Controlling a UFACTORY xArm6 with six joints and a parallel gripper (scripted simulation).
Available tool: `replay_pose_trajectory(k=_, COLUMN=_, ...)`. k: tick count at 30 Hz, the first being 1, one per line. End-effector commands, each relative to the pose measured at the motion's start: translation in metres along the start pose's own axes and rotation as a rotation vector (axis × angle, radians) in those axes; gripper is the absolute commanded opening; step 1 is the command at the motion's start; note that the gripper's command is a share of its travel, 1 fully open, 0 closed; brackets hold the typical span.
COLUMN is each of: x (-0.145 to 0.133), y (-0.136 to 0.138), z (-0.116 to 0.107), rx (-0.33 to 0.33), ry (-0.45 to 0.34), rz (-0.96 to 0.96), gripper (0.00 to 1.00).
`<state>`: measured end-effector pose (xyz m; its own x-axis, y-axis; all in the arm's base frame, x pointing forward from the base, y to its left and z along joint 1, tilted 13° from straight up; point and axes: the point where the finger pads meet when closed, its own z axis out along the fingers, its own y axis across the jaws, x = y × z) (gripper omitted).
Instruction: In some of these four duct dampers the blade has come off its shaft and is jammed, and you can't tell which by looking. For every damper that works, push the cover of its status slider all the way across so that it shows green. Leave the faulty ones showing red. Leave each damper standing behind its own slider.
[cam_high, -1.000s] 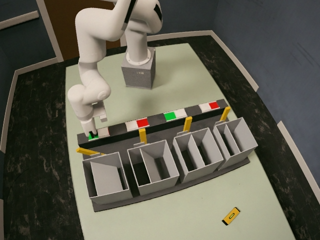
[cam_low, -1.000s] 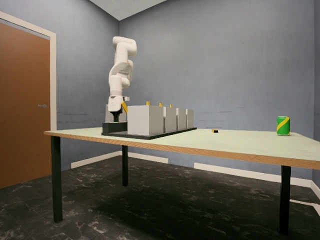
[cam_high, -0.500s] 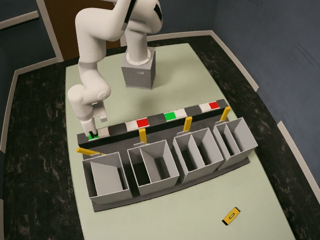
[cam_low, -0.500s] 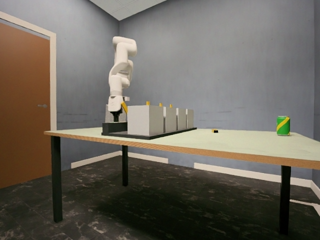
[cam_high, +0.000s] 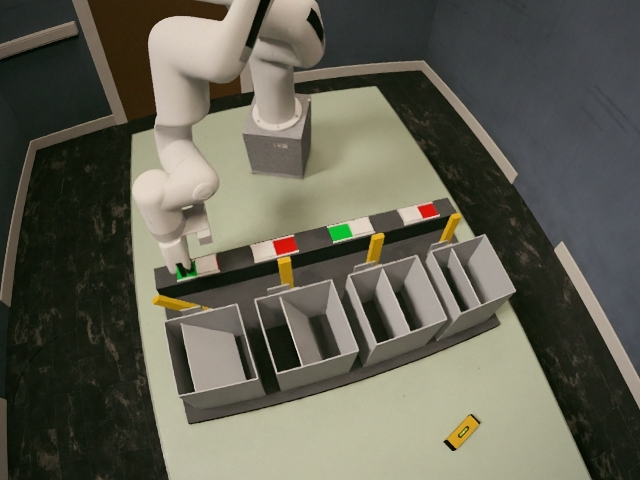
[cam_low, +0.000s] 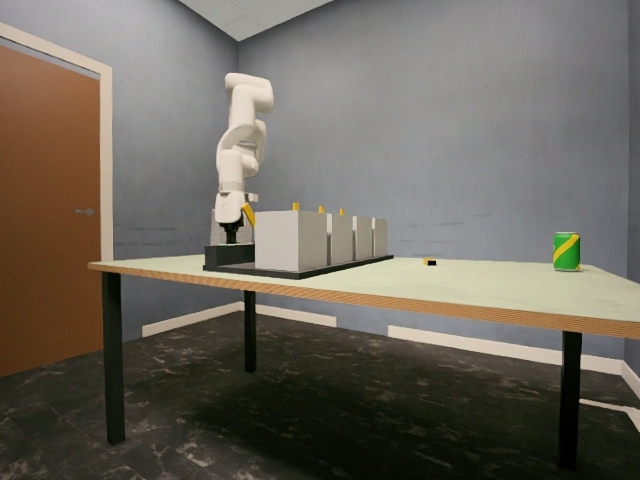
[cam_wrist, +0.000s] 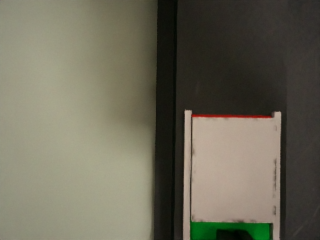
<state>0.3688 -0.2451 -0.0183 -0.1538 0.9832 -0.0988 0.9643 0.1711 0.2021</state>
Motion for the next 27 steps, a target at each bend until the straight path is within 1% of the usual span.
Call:
replay_pose_trajectory(k=1, x=-0.002, y=0.001, z=-0.001, rx=-0.002, ry=-0.002, rz=0.000, gripper=0.00)
replay_pose_trajectory(k=7, x=-0.002, y=0.001, z=-0.001, rx=-0.002, ry=-0.002, rz=0.000, gripper=0.00)
replay_pose_trajectory(k=11, x=-0.002, y=0.001, z=-0.006, rx=-0.002, ry=-0.002, rz=0.000, gripper=0.00)
replay_pose_trajectory(k=17, x=-0.002, y=0.001, z=-0.021, rx=-0.002, ry=-0.002, rz=0.000, gripper=0.00)
replay_pose_trajectory(k=19, x=-0.002, y=0.001, z=-0.021, rx=-0.002, ry=-0.002, rz=0.000, gripper=0.00)
replay_pose_trajectory(k=24, x=-0.002, y=0.001, z=-0.035, rx=-0.002, ry=-0.002, rz=0.000, gripper=0.00)
replay_pose_trajectory(k=27, x=-0.002, y=0.001, z=-0.040, rx=-0.002, ry=-0.002, rz=0.000, gripper=0.00)
